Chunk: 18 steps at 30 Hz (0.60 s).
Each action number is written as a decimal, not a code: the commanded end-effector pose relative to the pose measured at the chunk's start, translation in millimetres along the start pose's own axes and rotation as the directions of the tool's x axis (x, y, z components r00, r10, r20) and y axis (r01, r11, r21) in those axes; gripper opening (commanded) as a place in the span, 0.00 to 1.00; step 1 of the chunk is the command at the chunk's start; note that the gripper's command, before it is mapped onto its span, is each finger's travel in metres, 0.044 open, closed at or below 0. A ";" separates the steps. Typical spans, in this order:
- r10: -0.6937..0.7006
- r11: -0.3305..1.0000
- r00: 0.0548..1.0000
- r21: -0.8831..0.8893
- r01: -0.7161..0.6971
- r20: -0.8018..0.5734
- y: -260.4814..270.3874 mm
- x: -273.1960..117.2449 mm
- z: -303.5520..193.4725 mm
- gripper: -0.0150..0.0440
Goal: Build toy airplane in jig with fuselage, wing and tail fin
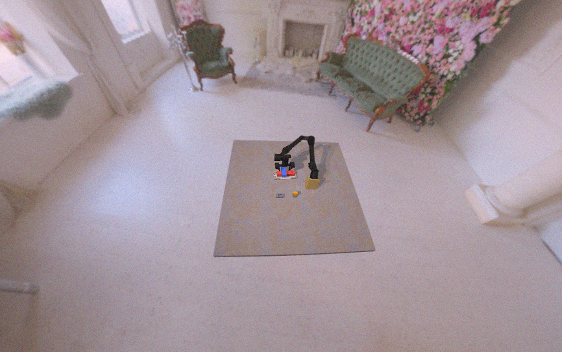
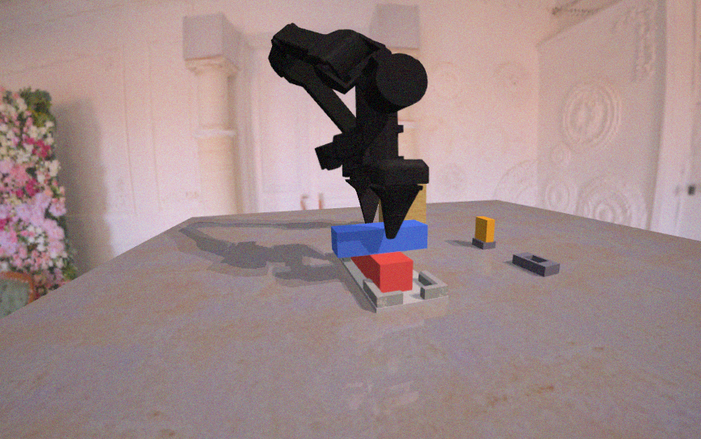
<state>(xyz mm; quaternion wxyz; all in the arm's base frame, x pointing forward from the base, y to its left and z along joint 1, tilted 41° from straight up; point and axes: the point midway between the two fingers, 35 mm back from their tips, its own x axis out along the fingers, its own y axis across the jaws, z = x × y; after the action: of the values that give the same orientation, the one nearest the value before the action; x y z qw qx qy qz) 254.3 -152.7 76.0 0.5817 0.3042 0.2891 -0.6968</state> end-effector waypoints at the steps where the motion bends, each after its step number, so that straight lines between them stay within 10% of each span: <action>1: 0.020 1.000 1.000 0.007 -0.020 -0.005 7.1 -41.5 -0.2 1.00; 10: 0.016 1.000 1.000 -0.010 -0.016 -0.002 5.6 -77.7 -1.4 1.00; 18: 0.016 0.767 1.000 -0.642 -0.014 -0.002 6.0 -76.5 -0.8 1.00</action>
<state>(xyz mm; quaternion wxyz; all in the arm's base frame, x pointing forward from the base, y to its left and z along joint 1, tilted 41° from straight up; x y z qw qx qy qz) 269.6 -104.5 132.3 0.6353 0.1849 0.4161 -0.6238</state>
